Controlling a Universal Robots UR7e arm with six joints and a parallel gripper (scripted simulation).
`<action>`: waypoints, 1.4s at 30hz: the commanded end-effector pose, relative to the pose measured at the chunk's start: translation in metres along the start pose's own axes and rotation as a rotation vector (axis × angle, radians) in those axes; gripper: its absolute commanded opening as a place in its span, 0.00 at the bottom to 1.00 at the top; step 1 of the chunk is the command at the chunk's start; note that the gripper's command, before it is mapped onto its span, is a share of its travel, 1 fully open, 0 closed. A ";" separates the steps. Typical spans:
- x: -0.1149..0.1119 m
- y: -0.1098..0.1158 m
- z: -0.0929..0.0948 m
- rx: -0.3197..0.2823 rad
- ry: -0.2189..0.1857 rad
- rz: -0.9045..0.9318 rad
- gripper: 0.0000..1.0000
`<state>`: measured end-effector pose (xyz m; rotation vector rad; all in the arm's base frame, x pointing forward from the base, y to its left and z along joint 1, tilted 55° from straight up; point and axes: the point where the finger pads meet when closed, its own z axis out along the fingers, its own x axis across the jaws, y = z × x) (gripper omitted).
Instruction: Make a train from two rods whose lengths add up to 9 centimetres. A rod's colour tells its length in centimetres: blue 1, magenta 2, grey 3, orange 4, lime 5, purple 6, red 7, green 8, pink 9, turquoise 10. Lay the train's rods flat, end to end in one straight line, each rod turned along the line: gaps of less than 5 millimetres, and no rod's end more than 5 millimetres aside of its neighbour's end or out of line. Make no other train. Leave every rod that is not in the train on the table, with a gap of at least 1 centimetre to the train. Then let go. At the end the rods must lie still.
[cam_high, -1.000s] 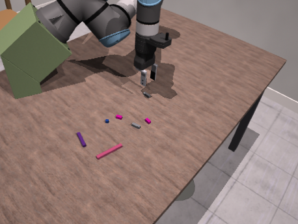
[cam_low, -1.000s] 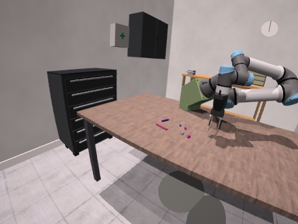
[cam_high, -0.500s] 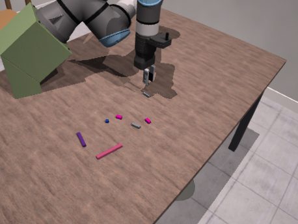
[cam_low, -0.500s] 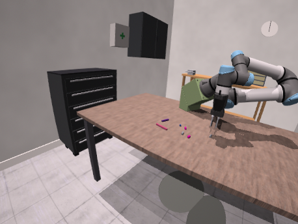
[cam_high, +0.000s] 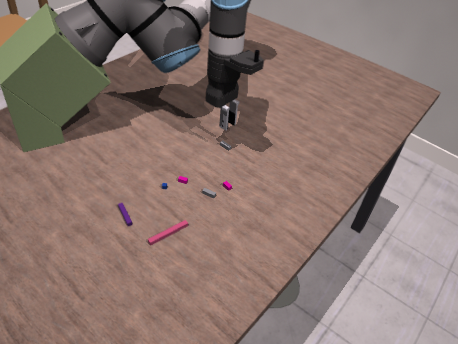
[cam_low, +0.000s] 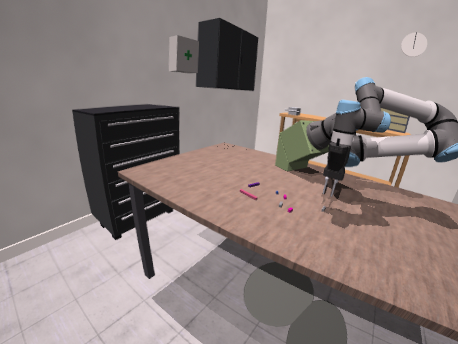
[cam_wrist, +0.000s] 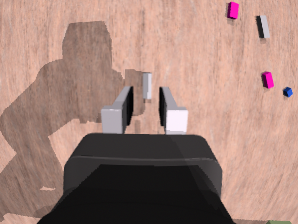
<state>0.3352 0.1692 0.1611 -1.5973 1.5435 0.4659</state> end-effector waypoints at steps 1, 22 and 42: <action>0.000 0.000 0.000 0.000 0.000 0.000 0.54; 0.000 0.000 0.010 0.000 0.000 0.000 0.54; 0.000 0.000 0.037 0.000 0.000 0.000 0.54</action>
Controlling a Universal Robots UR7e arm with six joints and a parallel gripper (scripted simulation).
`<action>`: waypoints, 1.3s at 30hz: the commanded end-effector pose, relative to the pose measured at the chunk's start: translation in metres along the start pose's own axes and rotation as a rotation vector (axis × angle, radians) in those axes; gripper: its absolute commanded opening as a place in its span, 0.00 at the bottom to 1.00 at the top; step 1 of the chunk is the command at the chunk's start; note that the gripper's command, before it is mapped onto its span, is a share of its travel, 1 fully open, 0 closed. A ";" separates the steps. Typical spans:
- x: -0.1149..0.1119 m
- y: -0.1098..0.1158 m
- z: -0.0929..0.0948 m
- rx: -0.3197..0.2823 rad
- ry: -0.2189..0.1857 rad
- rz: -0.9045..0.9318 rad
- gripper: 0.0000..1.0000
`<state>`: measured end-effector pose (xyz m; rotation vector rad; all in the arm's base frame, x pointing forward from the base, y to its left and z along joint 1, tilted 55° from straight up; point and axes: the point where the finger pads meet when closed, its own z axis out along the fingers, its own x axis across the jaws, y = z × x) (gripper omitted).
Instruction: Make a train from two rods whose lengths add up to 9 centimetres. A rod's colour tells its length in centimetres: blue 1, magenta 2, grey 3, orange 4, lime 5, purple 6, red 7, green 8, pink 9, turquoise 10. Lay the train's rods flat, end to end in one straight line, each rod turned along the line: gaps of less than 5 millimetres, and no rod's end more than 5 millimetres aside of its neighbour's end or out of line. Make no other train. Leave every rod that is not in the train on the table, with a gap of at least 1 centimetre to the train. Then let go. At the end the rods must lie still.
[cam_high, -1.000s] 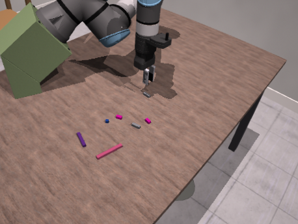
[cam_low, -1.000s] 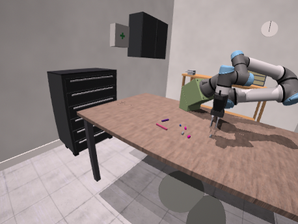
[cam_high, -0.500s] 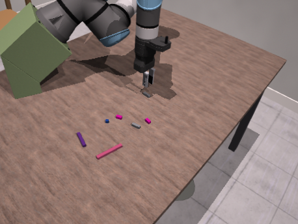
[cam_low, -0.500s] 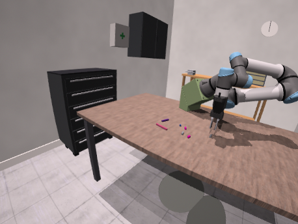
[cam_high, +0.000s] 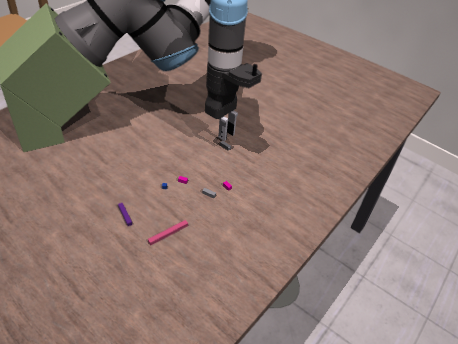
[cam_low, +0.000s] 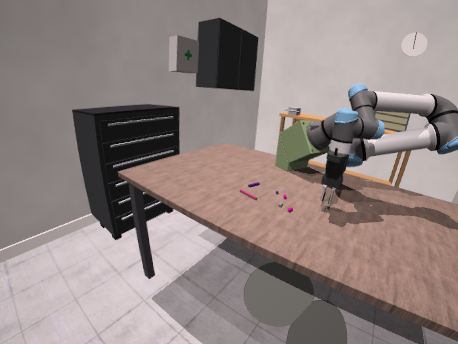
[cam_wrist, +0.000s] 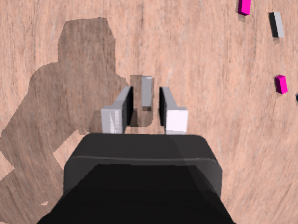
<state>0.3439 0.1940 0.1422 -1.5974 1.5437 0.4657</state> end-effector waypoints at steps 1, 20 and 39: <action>0.000 0.000 0.006 0.000 0.000 0.000 0.54; 0.000 0.000 0.018 0.000 0.000 0.000 0.54; 0.000 0.000 0.018 0.000 0.000 0.000 0.54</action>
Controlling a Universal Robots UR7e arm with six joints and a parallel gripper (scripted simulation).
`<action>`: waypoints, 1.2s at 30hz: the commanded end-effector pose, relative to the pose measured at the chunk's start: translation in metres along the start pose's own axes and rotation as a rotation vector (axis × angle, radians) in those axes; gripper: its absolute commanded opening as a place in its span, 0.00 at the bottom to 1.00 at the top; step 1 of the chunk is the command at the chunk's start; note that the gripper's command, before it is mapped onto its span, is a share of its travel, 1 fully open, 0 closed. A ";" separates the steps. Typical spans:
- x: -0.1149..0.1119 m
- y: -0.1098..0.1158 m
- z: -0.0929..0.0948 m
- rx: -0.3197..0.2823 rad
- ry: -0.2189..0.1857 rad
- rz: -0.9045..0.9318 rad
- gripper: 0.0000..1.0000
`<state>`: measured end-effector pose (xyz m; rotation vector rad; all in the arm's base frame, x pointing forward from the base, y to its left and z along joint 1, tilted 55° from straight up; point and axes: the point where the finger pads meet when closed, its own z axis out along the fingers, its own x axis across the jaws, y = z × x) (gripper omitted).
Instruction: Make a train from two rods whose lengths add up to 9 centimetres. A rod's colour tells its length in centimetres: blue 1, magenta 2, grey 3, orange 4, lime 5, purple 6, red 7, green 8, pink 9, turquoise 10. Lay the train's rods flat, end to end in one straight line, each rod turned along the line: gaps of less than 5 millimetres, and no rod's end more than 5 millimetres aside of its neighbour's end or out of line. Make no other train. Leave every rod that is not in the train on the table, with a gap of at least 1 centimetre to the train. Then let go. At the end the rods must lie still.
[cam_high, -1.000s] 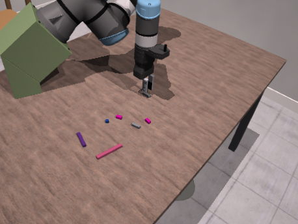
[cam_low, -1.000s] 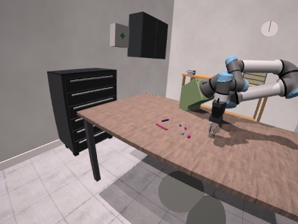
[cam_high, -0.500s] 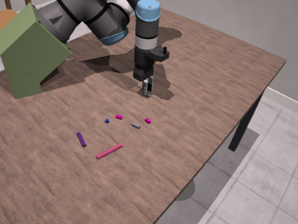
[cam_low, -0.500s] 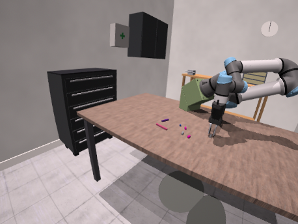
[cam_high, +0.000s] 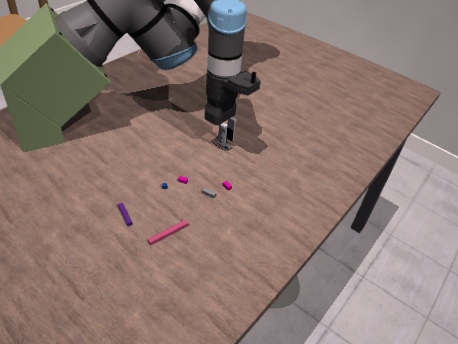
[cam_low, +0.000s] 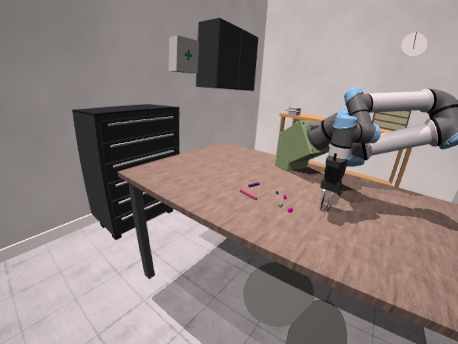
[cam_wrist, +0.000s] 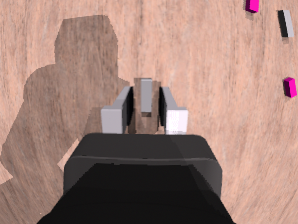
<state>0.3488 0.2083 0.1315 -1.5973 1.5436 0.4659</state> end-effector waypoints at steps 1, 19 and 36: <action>0.000 0.000 0.000 0.000 0.000 0.000 0.54; 0.000 0.000 0.000 0.000 0.000 0.000 0.54; 0.000 0.000 0.004 0.000 0.000 0.000 0.54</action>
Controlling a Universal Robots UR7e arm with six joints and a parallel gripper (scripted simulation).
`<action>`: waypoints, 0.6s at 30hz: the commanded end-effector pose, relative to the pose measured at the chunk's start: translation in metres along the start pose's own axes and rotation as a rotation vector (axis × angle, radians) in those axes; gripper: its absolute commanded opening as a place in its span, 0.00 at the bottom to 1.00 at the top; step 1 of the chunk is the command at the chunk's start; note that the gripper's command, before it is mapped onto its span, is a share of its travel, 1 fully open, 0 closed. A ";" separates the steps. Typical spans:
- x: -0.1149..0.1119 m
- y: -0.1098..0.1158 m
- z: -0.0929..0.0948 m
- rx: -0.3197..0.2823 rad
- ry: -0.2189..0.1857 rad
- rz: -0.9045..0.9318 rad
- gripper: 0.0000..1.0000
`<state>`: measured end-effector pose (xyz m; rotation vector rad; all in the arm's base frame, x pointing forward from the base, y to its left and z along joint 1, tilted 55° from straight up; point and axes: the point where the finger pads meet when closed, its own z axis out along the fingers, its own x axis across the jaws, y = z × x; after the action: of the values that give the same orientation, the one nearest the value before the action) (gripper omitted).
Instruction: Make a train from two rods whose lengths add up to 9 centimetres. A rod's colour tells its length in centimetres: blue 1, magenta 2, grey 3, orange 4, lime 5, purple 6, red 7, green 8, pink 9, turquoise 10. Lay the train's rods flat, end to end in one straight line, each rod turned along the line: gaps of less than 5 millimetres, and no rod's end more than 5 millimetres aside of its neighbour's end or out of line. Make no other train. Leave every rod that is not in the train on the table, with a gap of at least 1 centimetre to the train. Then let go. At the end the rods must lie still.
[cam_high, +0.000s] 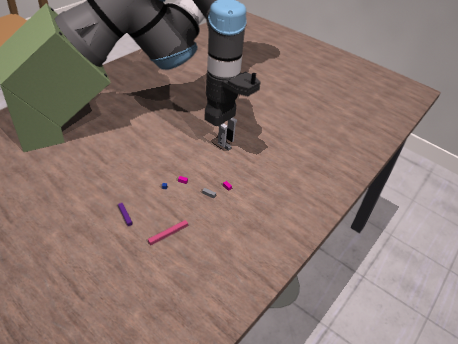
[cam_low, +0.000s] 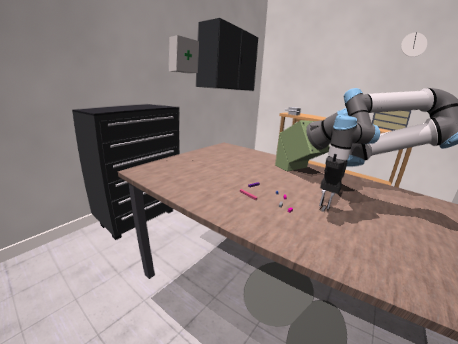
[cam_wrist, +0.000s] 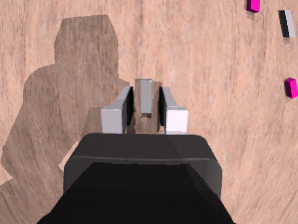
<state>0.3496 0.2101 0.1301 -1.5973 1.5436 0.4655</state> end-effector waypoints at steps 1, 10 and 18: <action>0.000 0.000 0.003 0.000 0.000 0.000 0.54; 0.000 0.000 0.012 0.000 0.000 0.000 0.54; 0.000 0.000 0.014 0.000 0.000 0.000 0.54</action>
<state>0.3533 0.2206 0.1223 -1.5973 1.5436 0.4662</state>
